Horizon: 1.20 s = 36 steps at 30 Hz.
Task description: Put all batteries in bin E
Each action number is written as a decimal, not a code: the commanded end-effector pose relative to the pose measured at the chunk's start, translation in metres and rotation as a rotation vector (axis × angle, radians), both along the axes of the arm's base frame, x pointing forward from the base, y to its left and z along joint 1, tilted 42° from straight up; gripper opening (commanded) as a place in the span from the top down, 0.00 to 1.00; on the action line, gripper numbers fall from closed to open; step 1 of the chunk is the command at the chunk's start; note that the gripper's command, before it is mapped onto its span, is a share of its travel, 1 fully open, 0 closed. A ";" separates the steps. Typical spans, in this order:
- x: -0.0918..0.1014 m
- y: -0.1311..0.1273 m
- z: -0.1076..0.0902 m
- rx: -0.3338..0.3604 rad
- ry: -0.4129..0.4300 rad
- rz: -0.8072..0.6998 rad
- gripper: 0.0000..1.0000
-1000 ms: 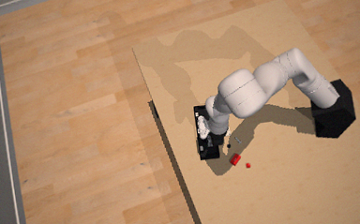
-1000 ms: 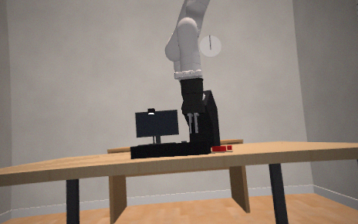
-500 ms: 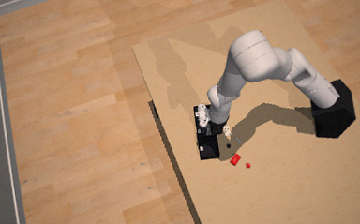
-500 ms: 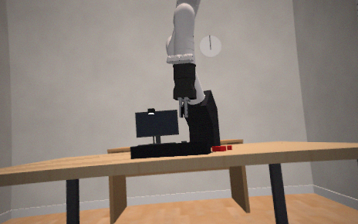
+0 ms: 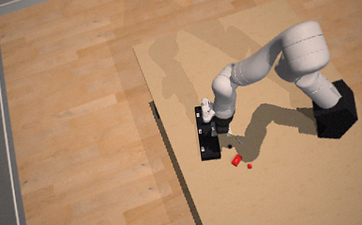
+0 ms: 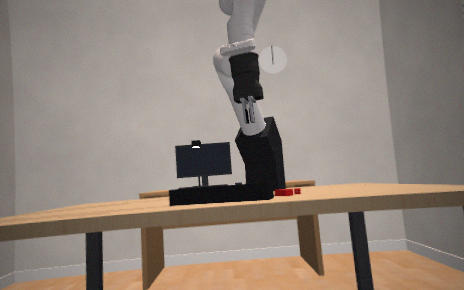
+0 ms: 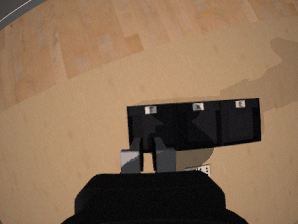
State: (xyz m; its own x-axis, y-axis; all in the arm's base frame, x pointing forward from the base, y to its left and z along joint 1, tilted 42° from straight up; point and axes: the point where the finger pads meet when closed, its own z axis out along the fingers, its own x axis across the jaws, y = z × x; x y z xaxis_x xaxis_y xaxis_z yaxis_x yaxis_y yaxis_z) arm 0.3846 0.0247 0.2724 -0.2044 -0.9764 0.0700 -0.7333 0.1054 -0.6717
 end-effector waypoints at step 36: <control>0.009 0.038 -0.160 0.660 -0.213 -0.835 0.20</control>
State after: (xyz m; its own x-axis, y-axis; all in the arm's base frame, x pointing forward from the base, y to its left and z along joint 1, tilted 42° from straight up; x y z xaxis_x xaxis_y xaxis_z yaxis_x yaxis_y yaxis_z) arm 0.3855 0.0736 0.1140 -0.7706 -0.4260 -0.4740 -0.2307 0.8798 -0.4157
